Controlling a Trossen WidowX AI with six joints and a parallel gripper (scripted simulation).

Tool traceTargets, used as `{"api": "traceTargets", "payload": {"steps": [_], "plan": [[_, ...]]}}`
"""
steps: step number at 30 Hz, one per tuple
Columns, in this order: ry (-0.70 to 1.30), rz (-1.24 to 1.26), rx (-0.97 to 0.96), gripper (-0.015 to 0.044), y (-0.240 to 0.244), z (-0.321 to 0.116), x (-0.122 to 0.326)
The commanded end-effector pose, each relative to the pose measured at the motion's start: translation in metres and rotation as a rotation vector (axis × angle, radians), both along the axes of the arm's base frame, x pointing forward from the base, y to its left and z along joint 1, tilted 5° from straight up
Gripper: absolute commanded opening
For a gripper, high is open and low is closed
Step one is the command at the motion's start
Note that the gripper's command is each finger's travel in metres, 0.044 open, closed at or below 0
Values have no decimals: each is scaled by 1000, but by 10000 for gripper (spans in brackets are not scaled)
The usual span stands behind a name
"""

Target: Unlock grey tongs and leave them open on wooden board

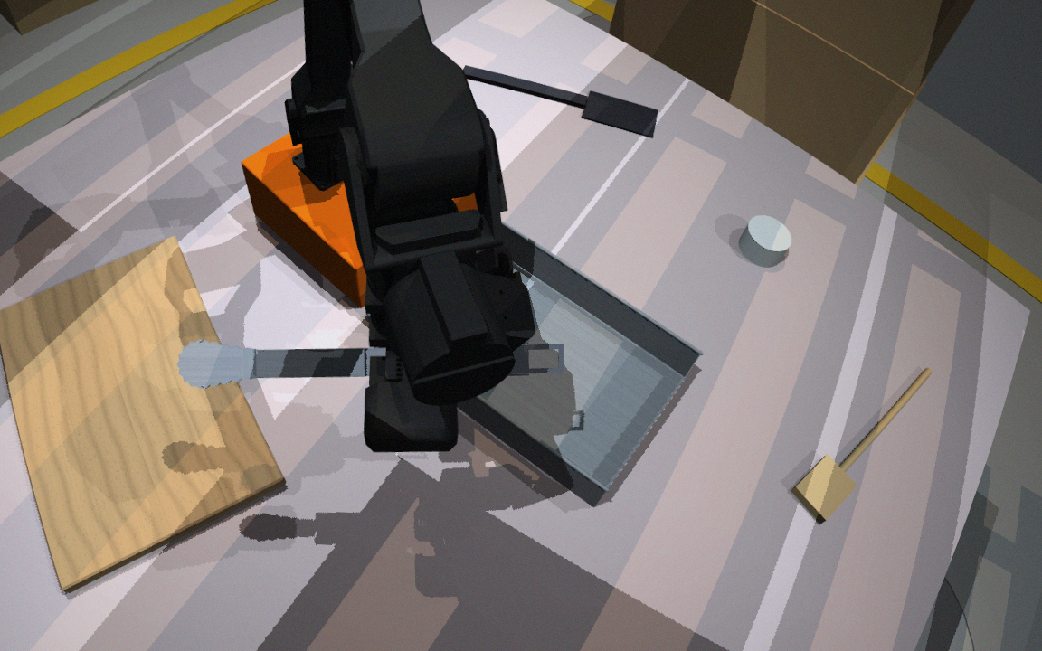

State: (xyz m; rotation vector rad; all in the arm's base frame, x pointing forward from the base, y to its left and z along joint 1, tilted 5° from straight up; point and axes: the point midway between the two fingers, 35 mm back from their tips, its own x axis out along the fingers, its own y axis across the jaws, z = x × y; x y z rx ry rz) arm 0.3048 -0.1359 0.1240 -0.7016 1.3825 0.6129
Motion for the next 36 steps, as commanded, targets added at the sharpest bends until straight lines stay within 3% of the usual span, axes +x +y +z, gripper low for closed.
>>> {"api": "traceTargets", "payload": {"steps": [1, 17, 36], "plan": [[-7, -76, 8, -150, -21, 7, -10], [-12, -236, 23, -150, -67, 13, -40], [-7, -575, 43, -150, -142, 6, -116]]}}
